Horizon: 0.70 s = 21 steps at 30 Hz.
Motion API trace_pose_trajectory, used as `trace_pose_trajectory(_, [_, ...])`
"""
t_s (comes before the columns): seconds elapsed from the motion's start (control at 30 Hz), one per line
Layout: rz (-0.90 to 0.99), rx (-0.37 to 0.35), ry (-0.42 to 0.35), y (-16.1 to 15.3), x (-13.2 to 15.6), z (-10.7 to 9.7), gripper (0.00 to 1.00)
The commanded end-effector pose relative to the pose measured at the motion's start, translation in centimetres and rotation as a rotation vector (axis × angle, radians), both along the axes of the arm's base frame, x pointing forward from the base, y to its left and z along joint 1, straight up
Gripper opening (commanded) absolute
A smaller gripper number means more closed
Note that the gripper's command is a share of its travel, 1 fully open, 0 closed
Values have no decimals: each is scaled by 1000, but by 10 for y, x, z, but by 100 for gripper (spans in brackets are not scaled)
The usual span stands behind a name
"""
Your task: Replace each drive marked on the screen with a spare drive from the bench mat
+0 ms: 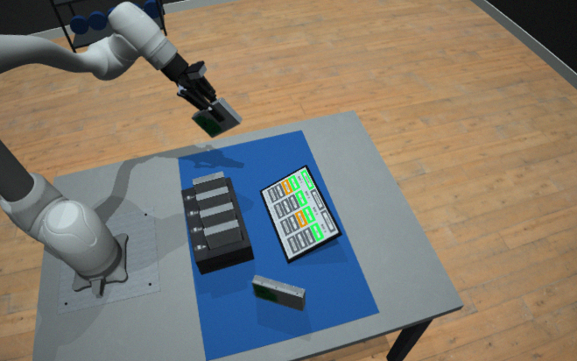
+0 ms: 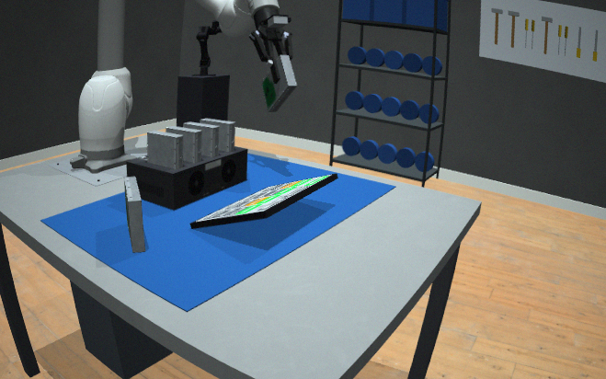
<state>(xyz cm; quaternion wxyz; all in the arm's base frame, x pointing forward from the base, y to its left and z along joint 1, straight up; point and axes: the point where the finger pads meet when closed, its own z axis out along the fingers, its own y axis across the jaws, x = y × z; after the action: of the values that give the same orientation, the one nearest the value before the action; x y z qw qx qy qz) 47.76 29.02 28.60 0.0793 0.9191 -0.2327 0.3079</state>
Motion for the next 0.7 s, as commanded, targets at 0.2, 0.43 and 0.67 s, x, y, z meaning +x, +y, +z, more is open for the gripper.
trace_pose_trajectory(0.2, [-4, -62, -118, 0, 0, 0, 10])
trace_pose_trajectory(0.43, [-5, -69, -130, 0, 0, 0, 10])
trace_pose_trajectory(0.67, [-8, -107, -186, -2, 0, -1, 10])
